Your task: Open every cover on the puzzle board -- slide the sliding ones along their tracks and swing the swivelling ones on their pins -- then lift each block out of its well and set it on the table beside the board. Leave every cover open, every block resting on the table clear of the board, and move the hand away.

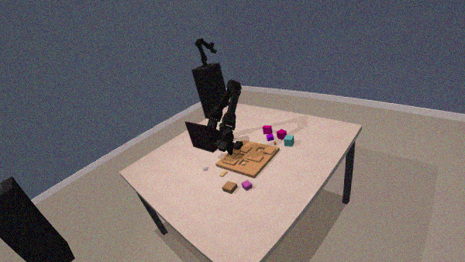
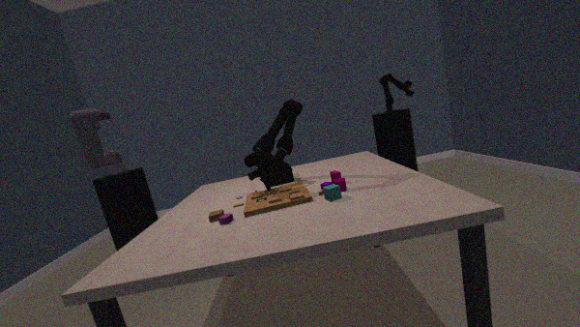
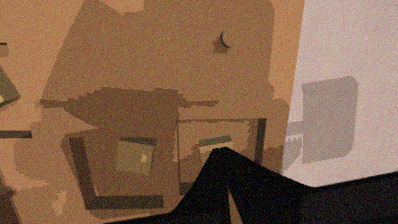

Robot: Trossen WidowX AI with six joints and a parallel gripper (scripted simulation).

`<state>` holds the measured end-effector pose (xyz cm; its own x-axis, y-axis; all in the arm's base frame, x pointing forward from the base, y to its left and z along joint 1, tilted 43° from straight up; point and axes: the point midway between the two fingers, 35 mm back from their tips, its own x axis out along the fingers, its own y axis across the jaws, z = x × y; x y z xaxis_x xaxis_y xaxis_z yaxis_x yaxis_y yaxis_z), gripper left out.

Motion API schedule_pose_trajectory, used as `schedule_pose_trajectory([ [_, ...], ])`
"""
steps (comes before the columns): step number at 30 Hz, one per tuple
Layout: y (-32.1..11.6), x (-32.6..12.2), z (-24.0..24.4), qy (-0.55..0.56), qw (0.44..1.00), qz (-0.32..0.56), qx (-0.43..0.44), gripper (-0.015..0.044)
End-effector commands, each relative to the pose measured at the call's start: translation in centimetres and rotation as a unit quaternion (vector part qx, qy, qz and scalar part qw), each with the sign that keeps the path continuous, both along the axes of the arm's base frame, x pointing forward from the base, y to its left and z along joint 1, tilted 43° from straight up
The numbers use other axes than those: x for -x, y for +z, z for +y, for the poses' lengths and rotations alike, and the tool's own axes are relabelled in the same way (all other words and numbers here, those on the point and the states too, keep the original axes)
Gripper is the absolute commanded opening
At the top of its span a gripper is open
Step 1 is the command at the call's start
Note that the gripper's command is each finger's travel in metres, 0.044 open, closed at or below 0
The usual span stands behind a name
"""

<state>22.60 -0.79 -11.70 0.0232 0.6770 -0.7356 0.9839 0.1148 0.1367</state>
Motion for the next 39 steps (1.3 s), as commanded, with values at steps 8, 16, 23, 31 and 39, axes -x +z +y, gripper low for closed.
schedule_pose_trajectory([
  [8, -0.2, 0.1, 0.0, 0.002, 1.000, 0.000, 0.002, 0.0000],
  [16, -0.2, 0.1, 0.0, 0.008, 1.000, -0.005, 0.002, 0.0000],
  [23, 0.2, 0.0, -0.2, 0.157, 0.977, -0.142, 0.007, 0.0000],
  [31, 0.7, 0.0, -0.5, 0.149, 0.980, -0.135, 0.006, 0.0000],
  [39, 2.4, 0.0, -2.1, 0.129, 0.985, -0.115, 0.005, 0.0144],
])
